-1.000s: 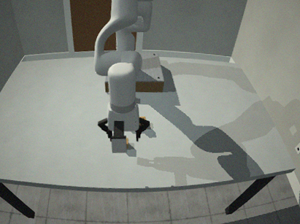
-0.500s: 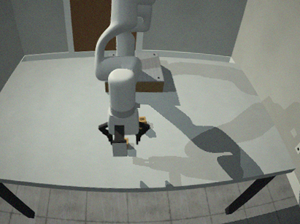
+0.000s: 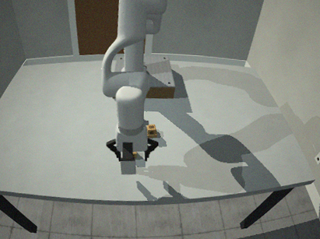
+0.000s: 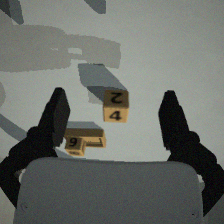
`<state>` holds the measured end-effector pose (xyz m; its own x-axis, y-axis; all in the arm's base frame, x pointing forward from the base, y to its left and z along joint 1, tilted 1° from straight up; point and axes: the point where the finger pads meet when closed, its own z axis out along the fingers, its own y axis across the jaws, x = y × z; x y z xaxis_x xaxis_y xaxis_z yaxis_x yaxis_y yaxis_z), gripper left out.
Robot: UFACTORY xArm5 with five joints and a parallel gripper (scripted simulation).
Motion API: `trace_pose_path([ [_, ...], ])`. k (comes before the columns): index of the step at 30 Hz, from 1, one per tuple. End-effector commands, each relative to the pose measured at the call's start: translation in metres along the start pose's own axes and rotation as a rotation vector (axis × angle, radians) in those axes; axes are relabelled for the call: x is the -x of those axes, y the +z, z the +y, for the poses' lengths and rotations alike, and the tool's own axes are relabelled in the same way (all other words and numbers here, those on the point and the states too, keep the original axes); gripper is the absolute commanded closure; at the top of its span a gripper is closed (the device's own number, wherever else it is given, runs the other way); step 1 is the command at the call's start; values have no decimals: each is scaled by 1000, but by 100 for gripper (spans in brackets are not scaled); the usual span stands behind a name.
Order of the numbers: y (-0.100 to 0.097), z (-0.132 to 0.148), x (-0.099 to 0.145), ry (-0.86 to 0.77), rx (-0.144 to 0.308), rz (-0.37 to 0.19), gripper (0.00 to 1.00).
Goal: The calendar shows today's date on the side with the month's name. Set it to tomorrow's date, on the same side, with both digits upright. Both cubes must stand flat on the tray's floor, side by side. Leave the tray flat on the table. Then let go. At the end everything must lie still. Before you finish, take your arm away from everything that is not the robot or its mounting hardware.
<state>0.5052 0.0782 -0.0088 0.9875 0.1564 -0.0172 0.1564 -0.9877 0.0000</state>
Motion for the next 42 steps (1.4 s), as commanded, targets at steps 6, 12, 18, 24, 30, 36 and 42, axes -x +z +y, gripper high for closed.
trace_pose_path([
  [6,8,0,-2,0,0,4,0],
  [12,19,0,-2,0,0,4,0],
  [18,21,0,-2,0,0,4,0],
  [24,21,0,-2,0,0,4,0],
  [30,21,0,-2,0,0,4,0],
  [36,21,0,-2,0,0,4,0],
  [42,21,0,-2,0,0,4,0],
])
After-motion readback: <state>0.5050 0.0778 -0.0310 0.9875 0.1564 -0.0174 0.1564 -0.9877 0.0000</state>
